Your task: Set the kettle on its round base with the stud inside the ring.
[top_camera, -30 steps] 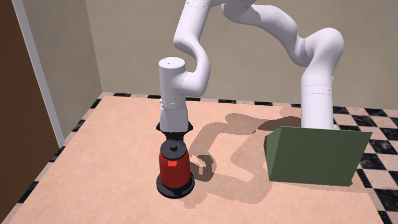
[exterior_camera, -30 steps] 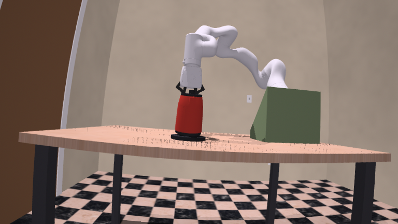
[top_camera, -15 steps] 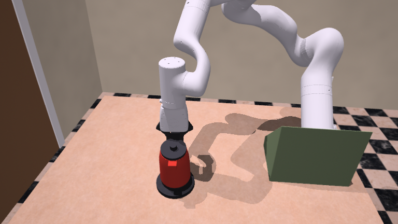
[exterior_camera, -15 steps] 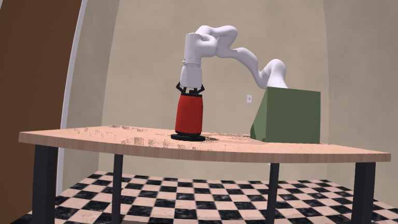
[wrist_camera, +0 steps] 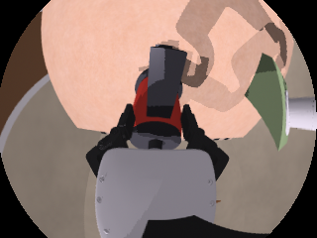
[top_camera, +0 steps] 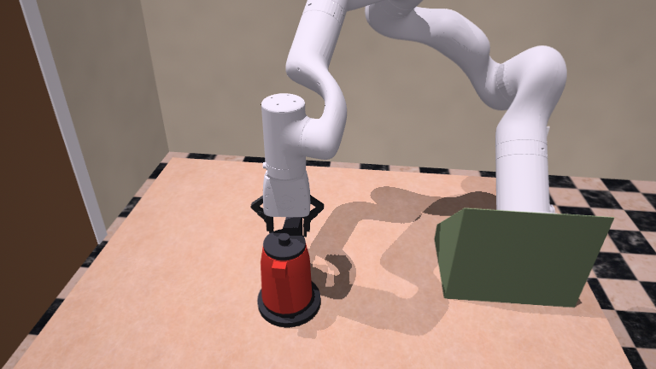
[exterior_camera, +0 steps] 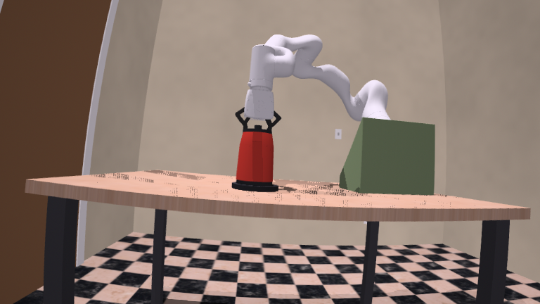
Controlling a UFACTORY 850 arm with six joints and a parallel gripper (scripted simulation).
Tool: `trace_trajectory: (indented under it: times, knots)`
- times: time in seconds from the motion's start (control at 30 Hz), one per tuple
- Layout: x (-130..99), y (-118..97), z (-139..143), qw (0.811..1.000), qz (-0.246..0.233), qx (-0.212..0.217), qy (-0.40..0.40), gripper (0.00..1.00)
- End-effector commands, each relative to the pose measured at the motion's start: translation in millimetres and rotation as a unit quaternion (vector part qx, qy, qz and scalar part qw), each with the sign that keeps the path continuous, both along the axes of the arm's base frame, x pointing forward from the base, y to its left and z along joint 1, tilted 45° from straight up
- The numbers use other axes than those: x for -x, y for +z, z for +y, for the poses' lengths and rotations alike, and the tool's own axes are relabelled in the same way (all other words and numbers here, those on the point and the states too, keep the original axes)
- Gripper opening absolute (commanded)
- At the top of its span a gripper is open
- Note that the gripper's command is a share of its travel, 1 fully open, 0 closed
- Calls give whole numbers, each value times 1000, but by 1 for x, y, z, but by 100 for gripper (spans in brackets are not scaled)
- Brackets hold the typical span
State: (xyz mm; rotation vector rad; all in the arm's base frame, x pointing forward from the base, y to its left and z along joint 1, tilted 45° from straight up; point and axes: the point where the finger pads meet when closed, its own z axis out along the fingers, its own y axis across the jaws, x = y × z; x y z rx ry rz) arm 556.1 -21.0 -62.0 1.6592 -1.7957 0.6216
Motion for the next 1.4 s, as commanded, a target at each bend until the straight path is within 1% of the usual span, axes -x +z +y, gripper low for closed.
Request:
trace_trajectory:
  times: [0.0,1.37]
  knots:
    - [0,0,1,1000,-1,0,0,81]
    - [0,0,1,1000,-1,0,0,81]
